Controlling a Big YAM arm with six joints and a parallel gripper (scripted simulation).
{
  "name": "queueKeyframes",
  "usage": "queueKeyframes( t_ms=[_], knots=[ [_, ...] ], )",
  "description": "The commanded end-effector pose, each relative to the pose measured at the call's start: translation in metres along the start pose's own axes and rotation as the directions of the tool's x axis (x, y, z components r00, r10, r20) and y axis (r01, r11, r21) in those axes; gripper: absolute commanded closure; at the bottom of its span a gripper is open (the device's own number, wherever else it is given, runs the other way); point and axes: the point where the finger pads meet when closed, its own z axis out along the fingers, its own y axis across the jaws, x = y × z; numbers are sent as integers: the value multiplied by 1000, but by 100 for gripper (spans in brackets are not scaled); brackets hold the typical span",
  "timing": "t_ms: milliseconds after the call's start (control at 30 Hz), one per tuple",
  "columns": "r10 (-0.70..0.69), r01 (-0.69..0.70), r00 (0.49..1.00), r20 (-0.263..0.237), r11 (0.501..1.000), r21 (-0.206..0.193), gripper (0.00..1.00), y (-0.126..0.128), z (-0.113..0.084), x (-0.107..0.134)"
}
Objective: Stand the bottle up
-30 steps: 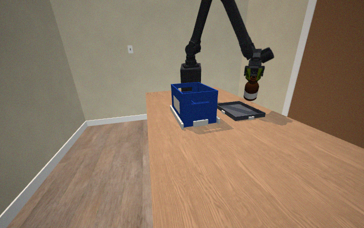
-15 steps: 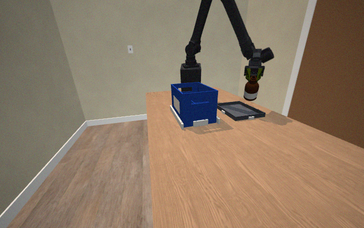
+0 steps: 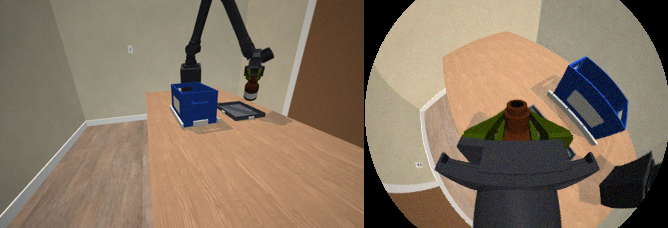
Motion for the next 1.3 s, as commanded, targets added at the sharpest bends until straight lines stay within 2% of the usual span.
queueKeyframes(
  t_ms=[0, 467, 500, 633, 767, 867, 967, 1033, 1067, 1133, 1233, 1267],
  knots=[
    [47, -46, 999, 22, 998, -30, 100, 20, -7, -13],
    [12, -11, 999, 38, 1000, -26, 100, 11, -6, 0],
    [60, -58, 997, 53, 997, -43, 100, 22, -11, -21],
    [0, 2, 998, 64, 1000, -26, 100, 8, -5, 5],
    [0, 2, 996, 93, 1000, -28, 100, 8, -5, 5],
    [41, -36, 992, 123, 999, -41, 100, 18, -9, -11],
    [7, -4, 991, 136, 1000, -28, 100, 10, -6, 4],
    [7, -4, 991, 136, 1000, -28, 100, 10, -6, 4],
    [33, -28, 989, 147, 999, -35, 100, 11, -10, -10],
    [9, -5, 988, 154, 1000, -26, 100, 9, -6, 3],
    [5, -2, 986, 166, 1000, -22, 100, 7, -7, 4],
    [19, -15, 985, 173, 1000, -26, 100, 8, -9, -2]
  ],
)
